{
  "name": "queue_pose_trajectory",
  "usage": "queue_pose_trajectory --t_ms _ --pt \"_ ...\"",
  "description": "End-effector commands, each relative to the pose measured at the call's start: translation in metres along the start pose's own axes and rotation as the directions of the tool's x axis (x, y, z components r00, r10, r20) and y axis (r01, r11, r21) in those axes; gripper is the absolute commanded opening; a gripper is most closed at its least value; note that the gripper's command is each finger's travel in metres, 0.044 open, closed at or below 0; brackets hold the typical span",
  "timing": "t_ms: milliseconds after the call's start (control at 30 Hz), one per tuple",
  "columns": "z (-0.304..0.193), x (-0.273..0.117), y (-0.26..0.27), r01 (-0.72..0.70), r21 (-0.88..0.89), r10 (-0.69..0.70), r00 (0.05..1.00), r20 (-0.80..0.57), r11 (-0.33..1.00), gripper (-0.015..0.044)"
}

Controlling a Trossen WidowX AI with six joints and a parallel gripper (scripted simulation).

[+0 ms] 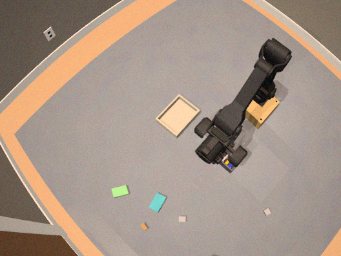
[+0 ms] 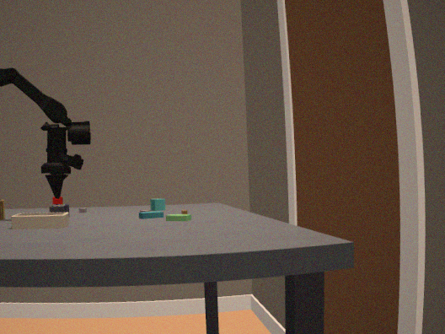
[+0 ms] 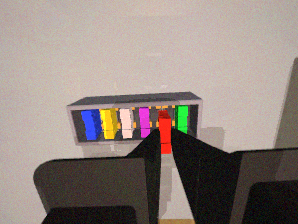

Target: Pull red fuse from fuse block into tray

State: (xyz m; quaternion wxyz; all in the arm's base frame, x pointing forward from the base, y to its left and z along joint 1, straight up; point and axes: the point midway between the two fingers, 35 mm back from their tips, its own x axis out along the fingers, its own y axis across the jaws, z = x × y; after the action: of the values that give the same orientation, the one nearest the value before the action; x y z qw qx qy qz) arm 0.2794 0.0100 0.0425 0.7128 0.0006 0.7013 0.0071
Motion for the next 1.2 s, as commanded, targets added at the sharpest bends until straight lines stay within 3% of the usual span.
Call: queue_pose_trajectory --t_ms 0,1167 --pt "0.001 -0.005 -0.001 0.005 0.003 -0.005 1.000 0.007 1.000 0.0000" --pt "0.000 -0.034 0.000 0.006 0.004 -0.006 1.000 0.007 1.000 0.0000"
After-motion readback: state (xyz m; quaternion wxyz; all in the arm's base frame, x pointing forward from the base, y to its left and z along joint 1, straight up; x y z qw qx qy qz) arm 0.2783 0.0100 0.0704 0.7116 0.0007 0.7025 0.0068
